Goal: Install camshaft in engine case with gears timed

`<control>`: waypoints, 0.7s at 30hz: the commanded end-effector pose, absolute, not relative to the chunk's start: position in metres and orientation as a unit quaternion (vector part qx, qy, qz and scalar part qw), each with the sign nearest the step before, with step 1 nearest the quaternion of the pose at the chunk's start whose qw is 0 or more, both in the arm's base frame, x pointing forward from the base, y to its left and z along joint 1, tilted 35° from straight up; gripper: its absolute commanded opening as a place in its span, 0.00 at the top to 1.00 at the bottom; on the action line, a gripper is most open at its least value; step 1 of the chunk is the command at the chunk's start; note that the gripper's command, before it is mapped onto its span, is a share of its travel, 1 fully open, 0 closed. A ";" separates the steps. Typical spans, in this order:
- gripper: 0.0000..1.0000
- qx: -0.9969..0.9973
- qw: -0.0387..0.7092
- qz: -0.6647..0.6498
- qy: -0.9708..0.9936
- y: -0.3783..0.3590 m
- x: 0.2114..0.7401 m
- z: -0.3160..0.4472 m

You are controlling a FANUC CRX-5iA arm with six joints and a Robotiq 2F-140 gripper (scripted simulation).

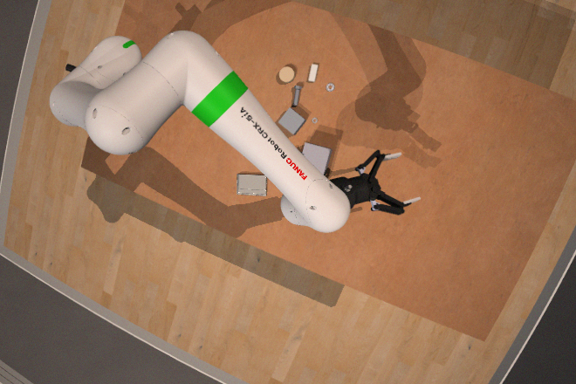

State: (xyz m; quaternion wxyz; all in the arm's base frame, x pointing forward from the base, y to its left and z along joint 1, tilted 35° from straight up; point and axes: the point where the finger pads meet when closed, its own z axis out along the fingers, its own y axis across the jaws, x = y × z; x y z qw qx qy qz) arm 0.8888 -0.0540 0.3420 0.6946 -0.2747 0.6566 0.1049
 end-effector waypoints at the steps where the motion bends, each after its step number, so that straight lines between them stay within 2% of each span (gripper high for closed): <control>1: 0.00 -0.275 0.695 0.104 0.656 -0.055 0.889 0.344; 8: 0.00 -0.306 0.688 0.105 0.650 -0.055 0.876 0.337; 14: 0.00 -0.471 0.635 0.105 0.603 -0.057 0.804 0.303; 16: 0.00 -0.471 0.635 0.105 0.603 -0.057 0.804 0.303; 17: 0.00 -0.526 0.612 0.103 0.582 -0.058 0.779 0.291; 19: 0.00 -0.526 0.612 0.103 0.582 -0.058 0.779 0.291; 20: 0.00 -0.583 0.584 0.101 0.556 -0.059 0.749 0.276; 21: 0.00 -0.589 0.580 0.101 0.553 -0.059 0.749 0.276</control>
